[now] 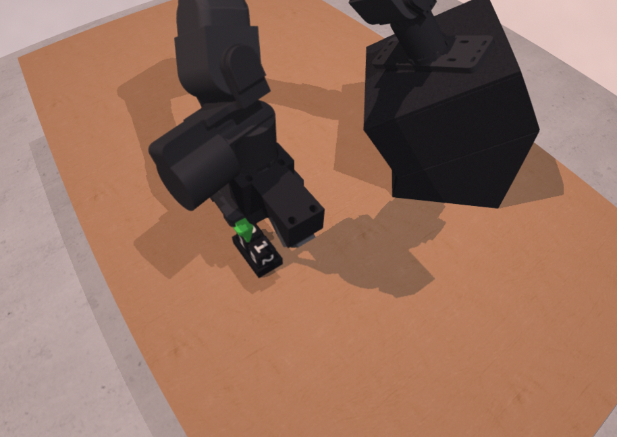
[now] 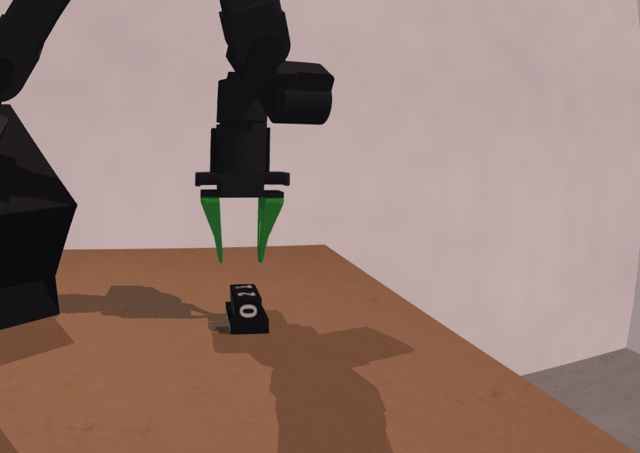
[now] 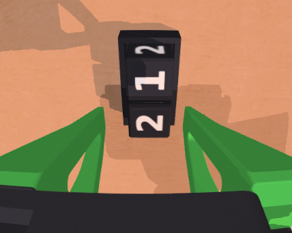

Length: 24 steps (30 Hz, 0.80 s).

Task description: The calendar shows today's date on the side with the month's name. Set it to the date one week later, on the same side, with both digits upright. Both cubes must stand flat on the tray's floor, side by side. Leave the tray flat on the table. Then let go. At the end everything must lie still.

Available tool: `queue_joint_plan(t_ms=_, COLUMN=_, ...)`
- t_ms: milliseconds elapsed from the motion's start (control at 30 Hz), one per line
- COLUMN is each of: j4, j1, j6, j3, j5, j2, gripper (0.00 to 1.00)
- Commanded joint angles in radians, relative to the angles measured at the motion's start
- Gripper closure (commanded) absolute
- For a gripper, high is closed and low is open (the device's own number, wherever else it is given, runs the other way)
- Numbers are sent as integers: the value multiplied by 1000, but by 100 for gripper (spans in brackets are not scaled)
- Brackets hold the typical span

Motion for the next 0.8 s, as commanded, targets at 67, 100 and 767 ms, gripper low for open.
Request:
queue_joint_plan(t_ms=67, j4=55, j1=-11, j6=-27, j3=-5, j5=-20, j2=28, gripper=55)
queue_joint_plan(t_ms=100, j4=61, j1=-14, j6=-30, j3=-10, j5=-21, j2=31, gripper=55)
queue_joint_plan(t_ms=767, j4=126, j1=-27, j6=-57, j3=-22, j5=-30, j2=55, gripper=55)
